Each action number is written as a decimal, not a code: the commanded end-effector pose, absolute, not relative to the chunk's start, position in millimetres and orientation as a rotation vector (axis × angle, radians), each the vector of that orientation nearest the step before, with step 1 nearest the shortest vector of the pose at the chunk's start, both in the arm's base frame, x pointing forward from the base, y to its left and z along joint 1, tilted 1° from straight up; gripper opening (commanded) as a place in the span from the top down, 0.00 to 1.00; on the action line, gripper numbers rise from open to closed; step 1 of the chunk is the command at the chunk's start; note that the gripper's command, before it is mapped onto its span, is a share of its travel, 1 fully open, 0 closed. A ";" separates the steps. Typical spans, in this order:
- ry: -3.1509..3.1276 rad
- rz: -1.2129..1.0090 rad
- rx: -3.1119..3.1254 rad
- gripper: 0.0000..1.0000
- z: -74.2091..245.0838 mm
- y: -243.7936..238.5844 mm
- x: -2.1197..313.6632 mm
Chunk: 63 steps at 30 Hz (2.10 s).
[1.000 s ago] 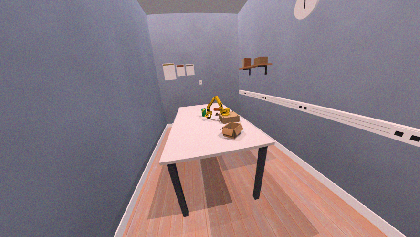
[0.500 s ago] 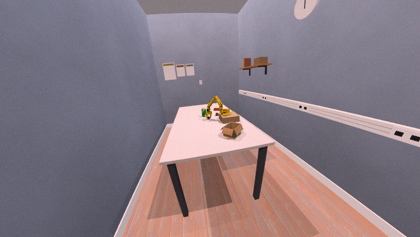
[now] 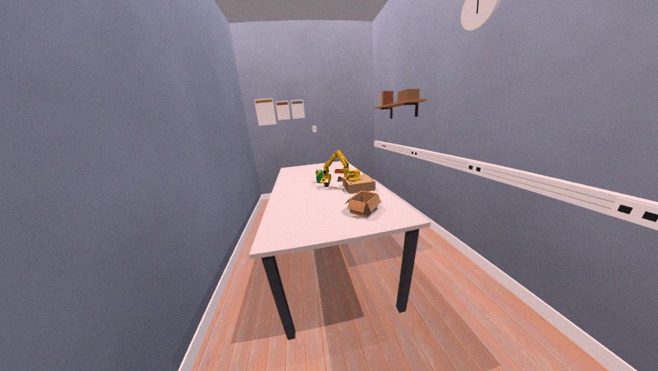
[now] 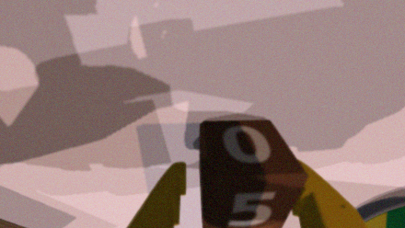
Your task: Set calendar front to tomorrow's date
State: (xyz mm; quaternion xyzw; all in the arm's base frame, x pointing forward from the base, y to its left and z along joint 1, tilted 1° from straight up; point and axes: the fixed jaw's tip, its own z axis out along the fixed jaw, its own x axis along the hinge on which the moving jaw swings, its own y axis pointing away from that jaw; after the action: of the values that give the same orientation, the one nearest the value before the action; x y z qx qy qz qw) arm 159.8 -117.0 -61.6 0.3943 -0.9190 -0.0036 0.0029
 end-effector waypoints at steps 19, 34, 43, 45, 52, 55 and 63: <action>-2.887 -0.024 1.217 0.80 -62.4 -120.0 160.9; -2.887 -0.024 1.217 0.90 -62.4 -120.0 160.9; -2.887 -0.024 1.217 0.98 -62.4 -120.0 160.9; -2.887 -0.024 1.217 0.99 -62.4 -120.0 160.9; -2.887 -0.024 1.217 1.00 -62.4 -120.0 160.9; -2.887 -0.024 1.217 1.00 -62.3 -120.0 160.9; -2.887 -0.024 1.217 1.00 -52.0 -120.7 161.7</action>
State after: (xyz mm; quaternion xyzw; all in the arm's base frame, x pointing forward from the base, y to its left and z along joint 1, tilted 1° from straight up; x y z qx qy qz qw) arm 159.5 -117.1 -60.4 0.3936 -0.9191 -0.0139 0.0090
